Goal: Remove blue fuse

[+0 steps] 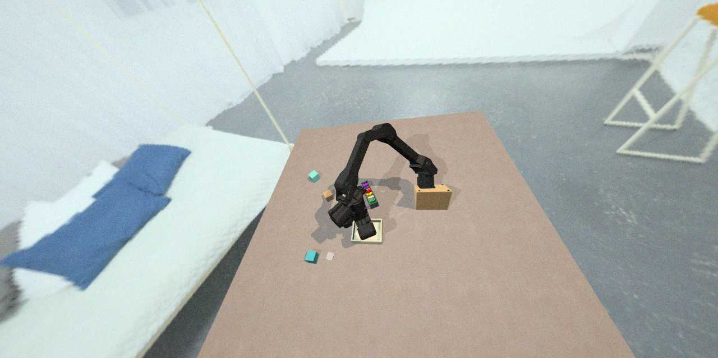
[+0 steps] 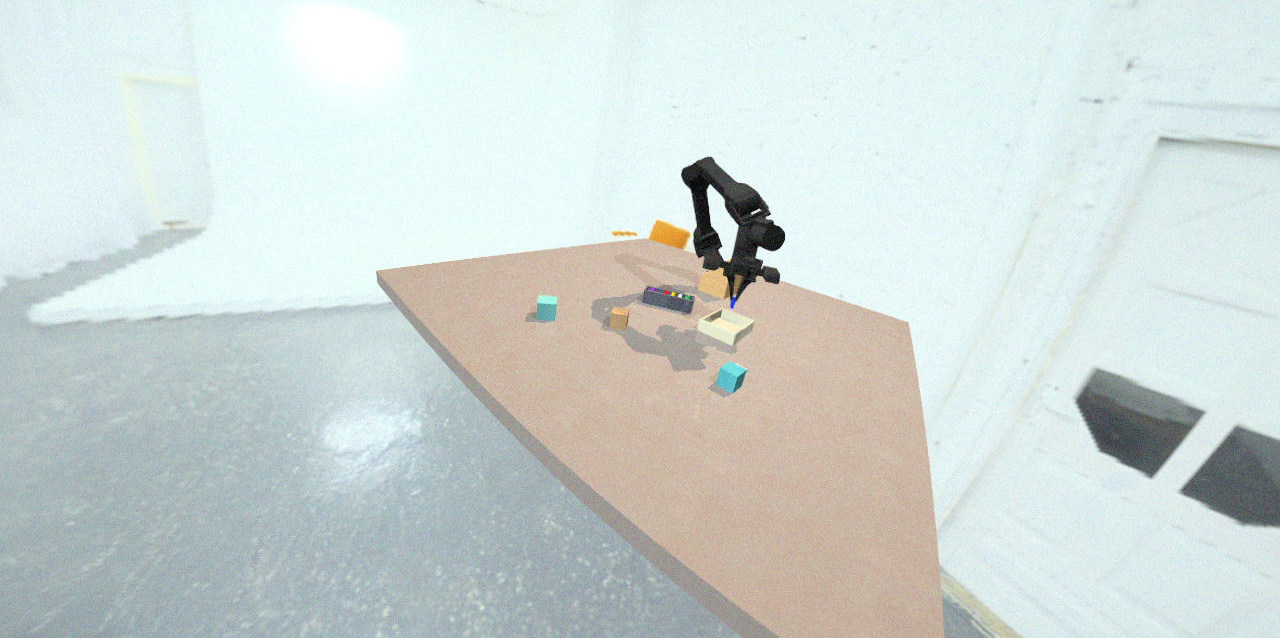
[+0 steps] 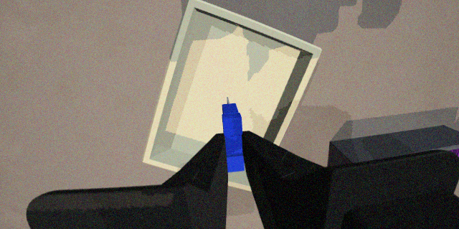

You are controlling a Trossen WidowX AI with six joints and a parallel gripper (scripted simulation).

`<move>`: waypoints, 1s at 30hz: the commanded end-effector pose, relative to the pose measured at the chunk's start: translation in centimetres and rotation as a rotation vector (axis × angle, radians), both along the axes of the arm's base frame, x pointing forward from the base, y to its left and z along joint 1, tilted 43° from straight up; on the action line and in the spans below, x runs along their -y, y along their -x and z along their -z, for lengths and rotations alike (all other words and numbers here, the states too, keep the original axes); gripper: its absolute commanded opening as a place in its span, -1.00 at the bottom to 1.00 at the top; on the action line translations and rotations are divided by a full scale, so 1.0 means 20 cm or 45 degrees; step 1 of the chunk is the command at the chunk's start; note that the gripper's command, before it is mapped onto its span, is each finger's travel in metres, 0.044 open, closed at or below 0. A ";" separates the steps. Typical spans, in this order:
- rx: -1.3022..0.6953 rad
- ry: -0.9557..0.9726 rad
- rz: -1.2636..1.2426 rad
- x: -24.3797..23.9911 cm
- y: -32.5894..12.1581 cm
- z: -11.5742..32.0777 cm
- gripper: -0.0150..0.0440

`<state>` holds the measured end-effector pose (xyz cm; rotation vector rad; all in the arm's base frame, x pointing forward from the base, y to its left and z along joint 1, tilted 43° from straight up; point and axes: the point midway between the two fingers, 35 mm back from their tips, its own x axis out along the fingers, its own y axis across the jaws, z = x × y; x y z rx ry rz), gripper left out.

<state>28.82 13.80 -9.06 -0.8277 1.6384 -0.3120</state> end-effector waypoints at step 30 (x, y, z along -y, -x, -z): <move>-0.007 0.003 0.005 0.10 0.01 0.10 0.49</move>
